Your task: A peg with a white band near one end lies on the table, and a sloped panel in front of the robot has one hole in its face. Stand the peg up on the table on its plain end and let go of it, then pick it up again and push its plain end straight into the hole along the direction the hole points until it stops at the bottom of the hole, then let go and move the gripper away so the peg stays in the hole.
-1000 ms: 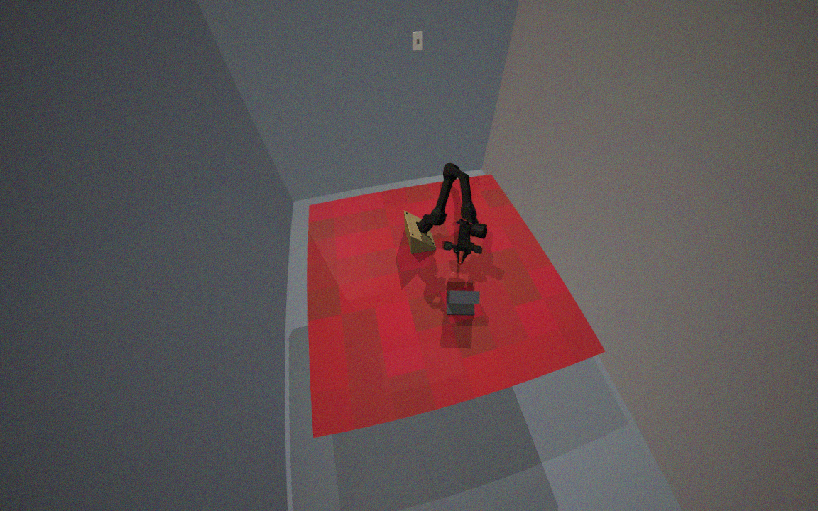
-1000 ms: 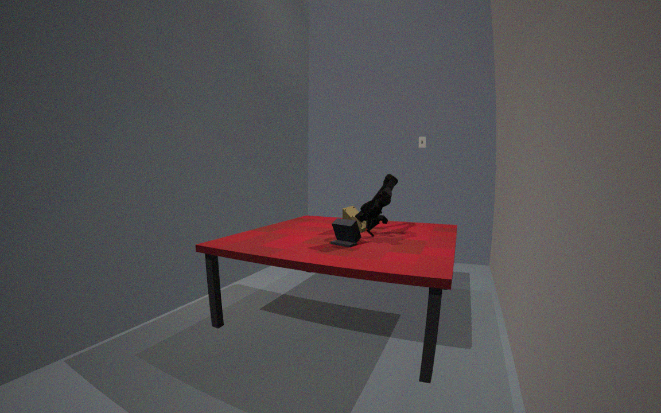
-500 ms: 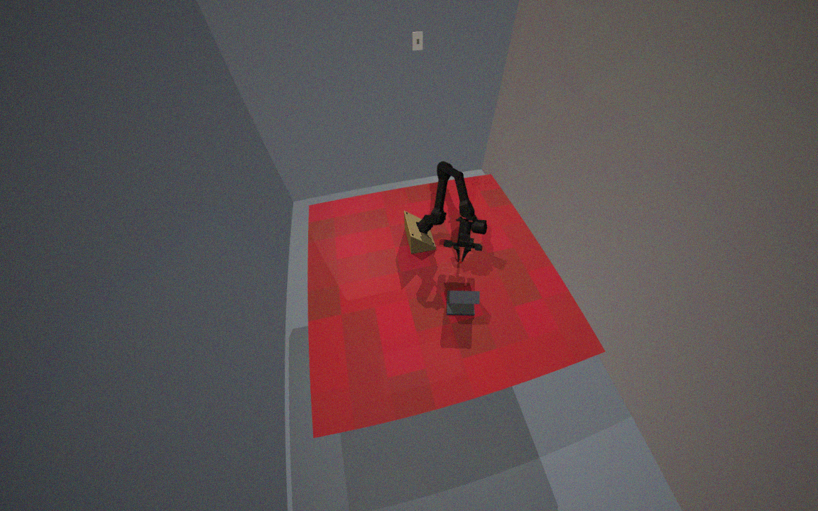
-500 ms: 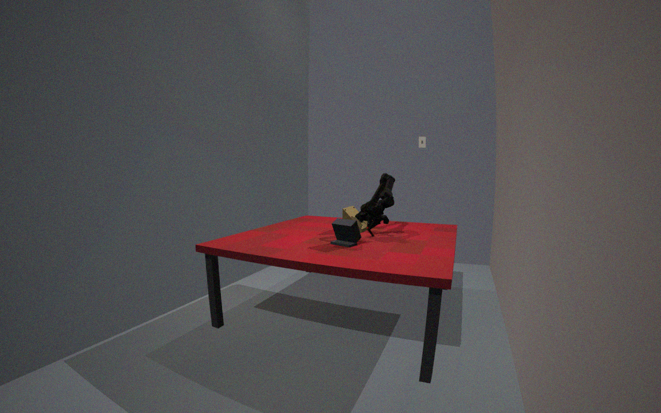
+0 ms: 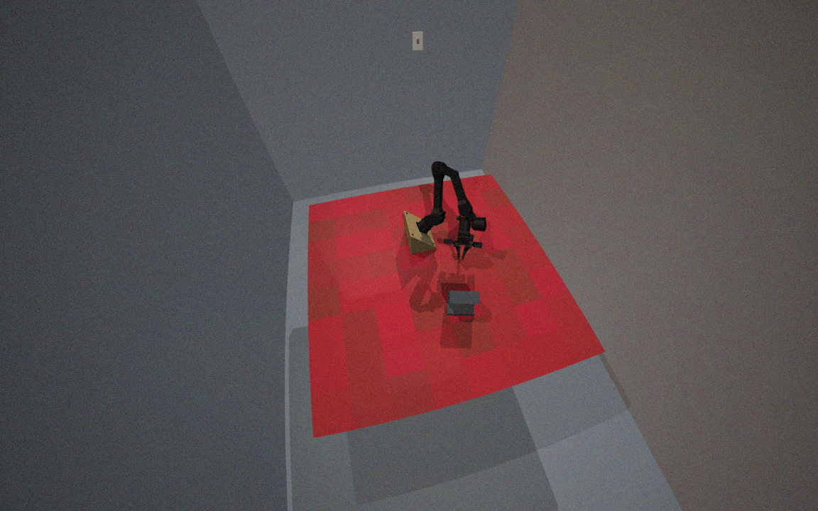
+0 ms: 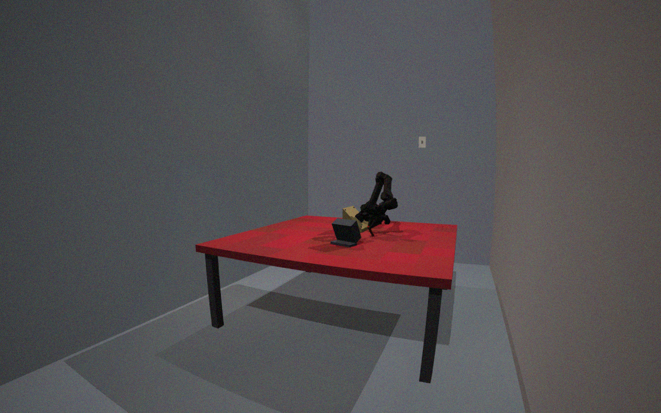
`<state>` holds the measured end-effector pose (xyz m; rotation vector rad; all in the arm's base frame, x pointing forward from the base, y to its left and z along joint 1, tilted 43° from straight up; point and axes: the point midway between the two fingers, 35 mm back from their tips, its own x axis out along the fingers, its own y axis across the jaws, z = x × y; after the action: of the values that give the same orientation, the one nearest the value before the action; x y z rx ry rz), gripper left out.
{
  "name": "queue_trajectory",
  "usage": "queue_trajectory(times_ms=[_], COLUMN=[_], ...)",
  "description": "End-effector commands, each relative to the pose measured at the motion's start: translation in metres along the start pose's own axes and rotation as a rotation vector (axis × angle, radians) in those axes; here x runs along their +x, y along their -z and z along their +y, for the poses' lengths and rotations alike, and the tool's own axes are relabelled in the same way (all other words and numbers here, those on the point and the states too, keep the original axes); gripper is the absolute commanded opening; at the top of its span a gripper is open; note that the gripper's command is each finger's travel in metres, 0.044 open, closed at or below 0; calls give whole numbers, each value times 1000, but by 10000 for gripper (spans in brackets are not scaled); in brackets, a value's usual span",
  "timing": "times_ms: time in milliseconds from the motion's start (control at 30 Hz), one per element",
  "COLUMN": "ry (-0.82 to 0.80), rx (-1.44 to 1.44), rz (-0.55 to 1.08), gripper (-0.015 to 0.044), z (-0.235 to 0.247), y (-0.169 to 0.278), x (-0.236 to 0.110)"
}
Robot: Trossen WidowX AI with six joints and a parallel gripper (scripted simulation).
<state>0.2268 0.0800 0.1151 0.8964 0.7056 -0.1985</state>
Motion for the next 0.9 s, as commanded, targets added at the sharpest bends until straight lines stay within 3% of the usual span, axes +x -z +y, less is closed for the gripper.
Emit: queue_trajectory(times_ms=[0, 867], ry=[2, 4], rx=[5, 8], rz=[-41, -264], gripper=[51, 51], z=[-2, -3], y=[2, 13], x=[-2, -16])
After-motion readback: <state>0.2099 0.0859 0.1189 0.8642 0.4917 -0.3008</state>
